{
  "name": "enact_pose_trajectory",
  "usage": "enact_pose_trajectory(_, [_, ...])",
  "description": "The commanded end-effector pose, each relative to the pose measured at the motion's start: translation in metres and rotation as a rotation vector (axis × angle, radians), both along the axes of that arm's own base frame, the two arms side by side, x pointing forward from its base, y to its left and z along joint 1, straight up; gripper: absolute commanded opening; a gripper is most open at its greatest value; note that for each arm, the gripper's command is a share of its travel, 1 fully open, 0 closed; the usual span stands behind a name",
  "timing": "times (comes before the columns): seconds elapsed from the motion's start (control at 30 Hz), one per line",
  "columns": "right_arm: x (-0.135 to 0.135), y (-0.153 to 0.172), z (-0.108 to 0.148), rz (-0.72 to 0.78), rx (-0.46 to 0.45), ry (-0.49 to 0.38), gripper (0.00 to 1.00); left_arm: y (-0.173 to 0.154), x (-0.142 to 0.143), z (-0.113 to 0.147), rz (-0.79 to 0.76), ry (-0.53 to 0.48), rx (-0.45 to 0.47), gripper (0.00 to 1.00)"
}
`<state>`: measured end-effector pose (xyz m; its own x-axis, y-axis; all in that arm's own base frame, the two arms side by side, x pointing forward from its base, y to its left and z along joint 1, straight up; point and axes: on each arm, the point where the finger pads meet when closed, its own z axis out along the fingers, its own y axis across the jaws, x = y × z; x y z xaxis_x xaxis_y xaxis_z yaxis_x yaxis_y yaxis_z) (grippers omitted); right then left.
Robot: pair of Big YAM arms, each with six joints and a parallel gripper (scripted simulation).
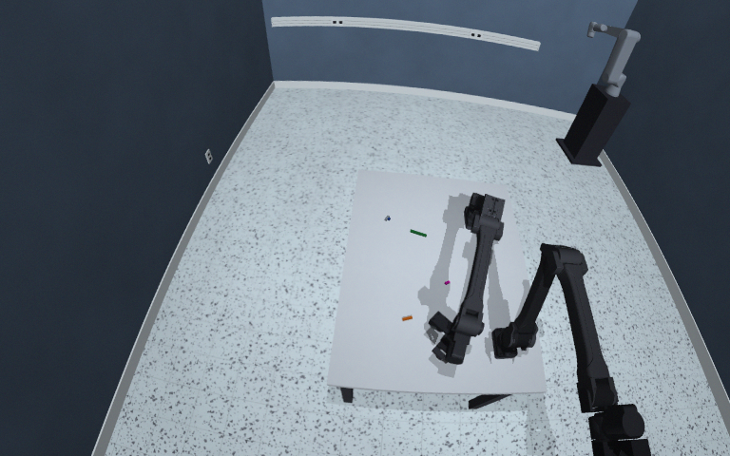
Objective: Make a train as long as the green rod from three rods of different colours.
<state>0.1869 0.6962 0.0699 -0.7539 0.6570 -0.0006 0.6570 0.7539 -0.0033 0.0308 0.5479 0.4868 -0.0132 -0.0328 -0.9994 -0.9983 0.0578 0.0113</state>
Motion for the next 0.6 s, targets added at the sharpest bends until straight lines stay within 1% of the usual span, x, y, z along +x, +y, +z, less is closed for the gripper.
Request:
enact_pose_trajectory(0.0, [0.006, 0.013, 0.056, 0.020, 0.086, -0.026, 1.00, -0.004, -0.005, 0.014, 0.011, -0.013, 0.033, 1.00])
enact_pose_trajectory(0.03, [0.013, 0.006, 0.050, 0.024, 0.070, -0.023, 1.00, -0.004, -0.005, 0.014, 0.011, -0.013, 0.033, 1.00])
enact_pose_trajectory(0.07, [0.014, -0.006, 0.032, 0.045, 0.031, -0.011, 1.00, -0.004, -0.005, 0.014, 0.011, -0.013, 0.033, 1.00])
enact_pose_trajectory(0.13, [0.014, -0.006, 0.032, 0.045, 0.031, -0.011, 1.00, -0.004, -0.005, 0.014, 0.011, -0.013, 0.033, 1.00])
enact_pose_trajectory(0.17, [0.020, -0.005, 0.032, 0.073, 0.050, -0.018, 1.00, -0.004, -0.005, 0.014, 0.011, -0.013, 0.033, 1.00])
enact_pose_trajectory(0.3, [0.048, -0.026, 0.028, 0.253, 0.049, -0.021, 1.00, -0.004, -0.005, 0.014, 0.011, -0.013, 0.033, 1.00])
enact_pose_trajectory(0.57, [0.074, -0.049, 0.023, 0.435, 0.046, -0.026, 1.00, -0.004, -0.005, 0.014, 0.011, -0.013, 0.033, 1.00])
